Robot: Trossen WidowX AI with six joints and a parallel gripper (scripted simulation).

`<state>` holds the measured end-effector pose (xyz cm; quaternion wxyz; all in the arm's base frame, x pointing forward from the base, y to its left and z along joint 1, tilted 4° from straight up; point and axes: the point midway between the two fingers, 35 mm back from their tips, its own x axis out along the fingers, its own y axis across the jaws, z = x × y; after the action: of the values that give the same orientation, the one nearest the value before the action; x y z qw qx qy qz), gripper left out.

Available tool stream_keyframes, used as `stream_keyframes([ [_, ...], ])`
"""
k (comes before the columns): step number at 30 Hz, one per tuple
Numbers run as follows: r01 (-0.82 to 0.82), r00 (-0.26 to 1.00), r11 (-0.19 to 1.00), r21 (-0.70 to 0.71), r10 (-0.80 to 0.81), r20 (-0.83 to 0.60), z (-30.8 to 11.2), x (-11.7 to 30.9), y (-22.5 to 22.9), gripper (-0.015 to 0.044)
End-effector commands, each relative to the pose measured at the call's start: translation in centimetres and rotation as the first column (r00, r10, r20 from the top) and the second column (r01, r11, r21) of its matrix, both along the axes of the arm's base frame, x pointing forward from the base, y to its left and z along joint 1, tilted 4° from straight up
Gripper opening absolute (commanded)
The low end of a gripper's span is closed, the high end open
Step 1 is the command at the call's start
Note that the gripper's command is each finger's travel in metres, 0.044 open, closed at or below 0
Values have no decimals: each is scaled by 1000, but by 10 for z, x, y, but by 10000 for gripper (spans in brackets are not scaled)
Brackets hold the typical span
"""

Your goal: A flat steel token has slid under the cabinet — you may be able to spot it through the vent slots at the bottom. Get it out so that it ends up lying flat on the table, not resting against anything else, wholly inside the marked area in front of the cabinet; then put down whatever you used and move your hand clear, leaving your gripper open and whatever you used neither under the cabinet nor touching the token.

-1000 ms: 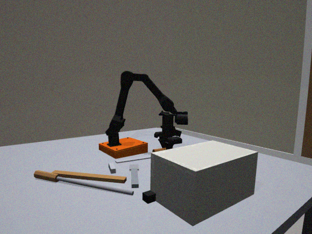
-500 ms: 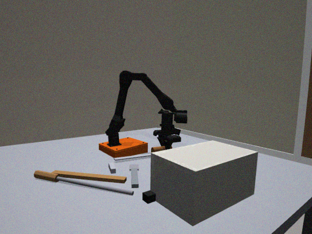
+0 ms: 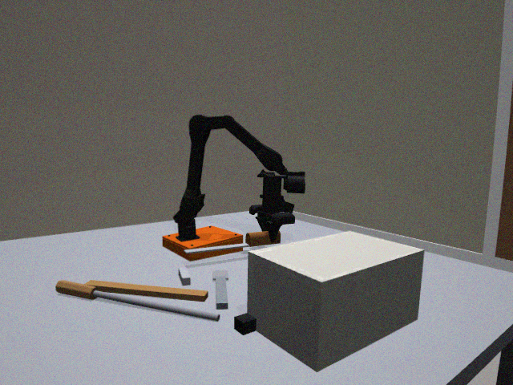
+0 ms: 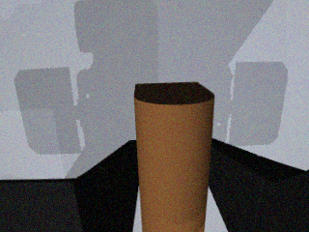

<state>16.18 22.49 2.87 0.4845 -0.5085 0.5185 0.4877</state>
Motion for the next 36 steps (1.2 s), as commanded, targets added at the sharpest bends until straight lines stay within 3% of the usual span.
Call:
stream_keyframes([
  [1,-2,1000,1000,10,2,7,13,0,1,0],
  [36,-2,1000,1000,11,2,8,83,8,13,0],
])
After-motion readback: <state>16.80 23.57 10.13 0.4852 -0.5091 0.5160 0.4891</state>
